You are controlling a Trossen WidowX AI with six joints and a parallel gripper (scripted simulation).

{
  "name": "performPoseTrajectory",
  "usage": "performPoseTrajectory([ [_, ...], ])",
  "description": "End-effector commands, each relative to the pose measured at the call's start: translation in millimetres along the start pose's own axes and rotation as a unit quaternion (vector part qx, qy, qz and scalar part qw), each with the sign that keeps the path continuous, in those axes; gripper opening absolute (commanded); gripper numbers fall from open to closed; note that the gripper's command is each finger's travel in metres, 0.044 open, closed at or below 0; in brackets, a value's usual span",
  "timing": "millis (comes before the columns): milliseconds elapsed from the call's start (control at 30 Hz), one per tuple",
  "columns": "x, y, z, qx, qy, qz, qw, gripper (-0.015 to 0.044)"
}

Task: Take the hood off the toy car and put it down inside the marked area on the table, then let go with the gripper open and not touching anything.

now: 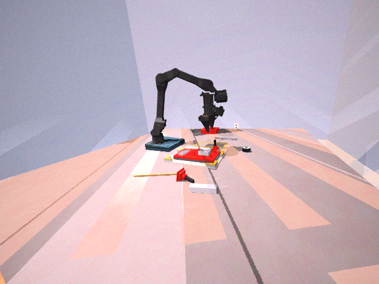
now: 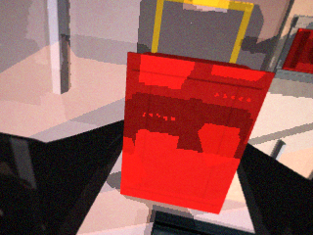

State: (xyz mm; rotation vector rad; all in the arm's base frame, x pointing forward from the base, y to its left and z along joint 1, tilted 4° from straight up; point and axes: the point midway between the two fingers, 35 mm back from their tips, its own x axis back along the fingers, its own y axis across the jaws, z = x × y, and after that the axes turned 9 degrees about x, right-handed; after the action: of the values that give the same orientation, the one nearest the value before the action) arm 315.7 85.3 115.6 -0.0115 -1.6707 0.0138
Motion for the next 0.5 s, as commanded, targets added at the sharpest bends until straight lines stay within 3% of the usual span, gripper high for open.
performPoseTrajectory([
  [0,-3.0,-0.6,-0.4,-0.002,-0.001,0.002,1.0,0.0],
  [467,-11.7,-0.6,-0.7,-0.002,-0.001,0.002,1.0,0.0],
])
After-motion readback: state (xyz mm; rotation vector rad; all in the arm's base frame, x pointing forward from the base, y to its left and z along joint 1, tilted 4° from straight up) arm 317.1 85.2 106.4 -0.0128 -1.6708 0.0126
